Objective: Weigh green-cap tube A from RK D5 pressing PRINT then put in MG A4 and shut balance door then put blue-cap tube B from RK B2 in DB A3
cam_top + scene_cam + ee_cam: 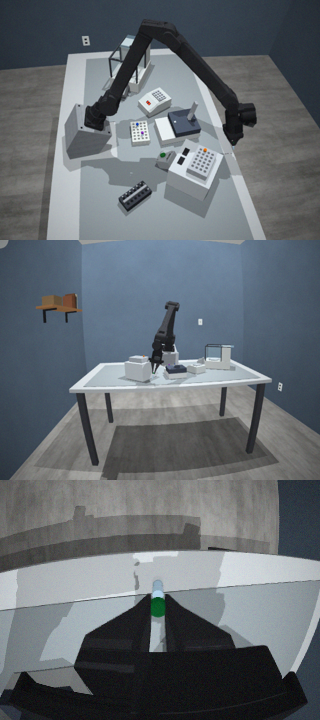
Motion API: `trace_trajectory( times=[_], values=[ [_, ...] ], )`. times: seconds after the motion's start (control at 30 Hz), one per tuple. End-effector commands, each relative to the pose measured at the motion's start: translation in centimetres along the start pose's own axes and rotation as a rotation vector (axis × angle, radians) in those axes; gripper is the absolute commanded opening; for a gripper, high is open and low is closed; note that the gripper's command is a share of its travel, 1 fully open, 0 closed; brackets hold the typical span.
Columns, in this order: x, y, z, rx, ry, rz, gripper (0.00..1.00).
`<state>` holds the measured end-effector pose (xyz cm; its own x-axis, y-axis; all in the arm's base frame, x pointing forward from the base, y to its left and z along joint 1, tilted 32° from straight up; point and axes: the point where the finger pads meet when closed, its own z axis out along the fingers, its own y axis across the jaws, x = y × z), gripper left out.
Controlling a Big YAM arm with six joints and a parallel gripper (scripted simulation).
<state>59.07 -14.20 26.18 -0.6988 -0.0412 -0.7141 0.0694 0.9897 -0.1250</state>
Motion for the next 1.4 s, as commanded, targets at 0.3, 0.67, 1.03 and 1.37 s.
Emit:
trace_trajectory(
  times=[0.3,0.67,1.03,1.37],
  values=[
    [1.0,-8.7,-2.2,0.128,-0.043,0.098,0.09],
    [2.9,-16.4,-3.1,0.171,-0.048,0.110,0.09],
    [7.1,-22.0,-5.1,0.250,-0.031,0.157,0.09],
    [10.9,-26.1,-6.7,0.275,-0.024,0.165,0.09]
  ],
)
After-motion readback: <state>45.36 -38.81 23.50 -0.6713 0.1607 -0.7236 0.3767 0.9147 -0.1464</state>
